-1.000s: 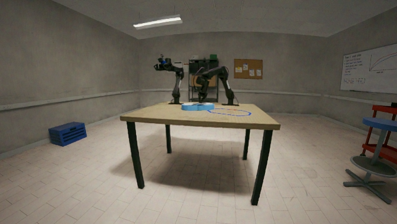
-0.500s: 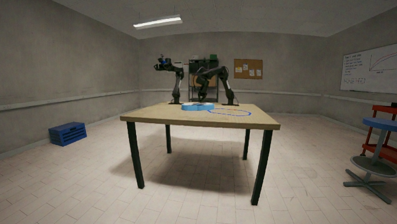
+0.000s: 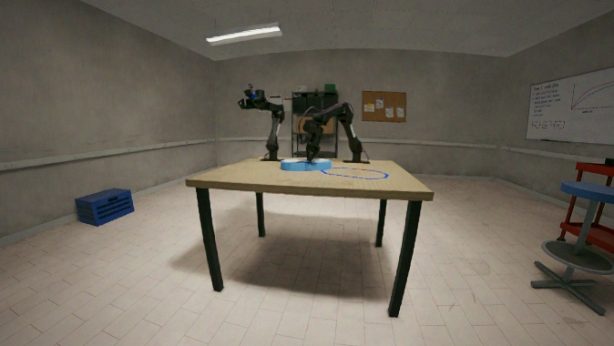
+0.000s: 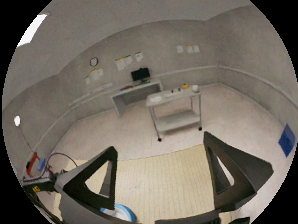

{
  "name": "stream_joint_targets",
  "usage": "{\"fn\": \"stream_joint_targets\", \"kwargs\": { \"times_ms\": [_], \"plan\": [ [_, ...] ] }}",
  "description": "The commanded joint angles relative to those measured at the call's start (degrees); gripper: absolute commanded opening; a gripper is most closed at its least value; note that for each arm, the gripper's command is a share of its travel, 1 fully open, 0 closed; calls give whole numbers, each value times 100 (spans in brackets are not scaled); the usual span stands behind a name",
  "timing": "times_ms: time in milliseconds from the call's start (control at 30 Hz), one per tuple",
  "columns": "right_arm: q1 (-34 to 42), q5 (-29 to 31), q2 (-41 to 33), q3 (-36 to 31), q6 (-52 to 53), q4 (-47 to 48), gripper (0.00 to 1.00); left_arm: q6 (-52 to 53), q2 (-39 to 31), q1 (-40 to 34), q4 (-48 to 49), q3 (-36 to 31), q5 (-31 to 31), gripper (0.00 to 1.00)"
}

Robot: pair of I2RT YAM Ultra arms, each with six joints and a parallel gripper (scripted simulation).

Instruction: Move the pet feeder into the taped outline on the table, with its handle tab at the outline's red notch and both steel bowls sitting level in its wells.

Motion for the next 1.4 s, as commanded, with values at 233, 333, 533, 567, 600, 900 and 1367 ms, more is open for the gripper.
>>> {"fn": "stream_joint_targets", "kwargs": {
  "times_ms": [233,333,533,567,600,900,1367],
  "plan": [
    [30,-25,-158,249,-51,157,100,68,130,-73,510,-342,76,30],
    [30,-25,-158,249,-51,157,100,70,43,-85,581,-391,78,30],
    [30,-25,-158,249,-51,157,100,62,-128,-22,621,-175,75,29],
    [30,-25,-158,249,-51,157,100,62,-107,-22,621,-172,75,29],
    [30,-25,-158,249,-51,157,100,62,-112,-22,622,-172,75,29],
    [30,-25,-158,249,-51,157,100,62,-110,-22,623,-171,75,27],
    [30,-25,-158,249,-51,157,100,60,-109,-23,617,-170,48,24]
  ]
}}
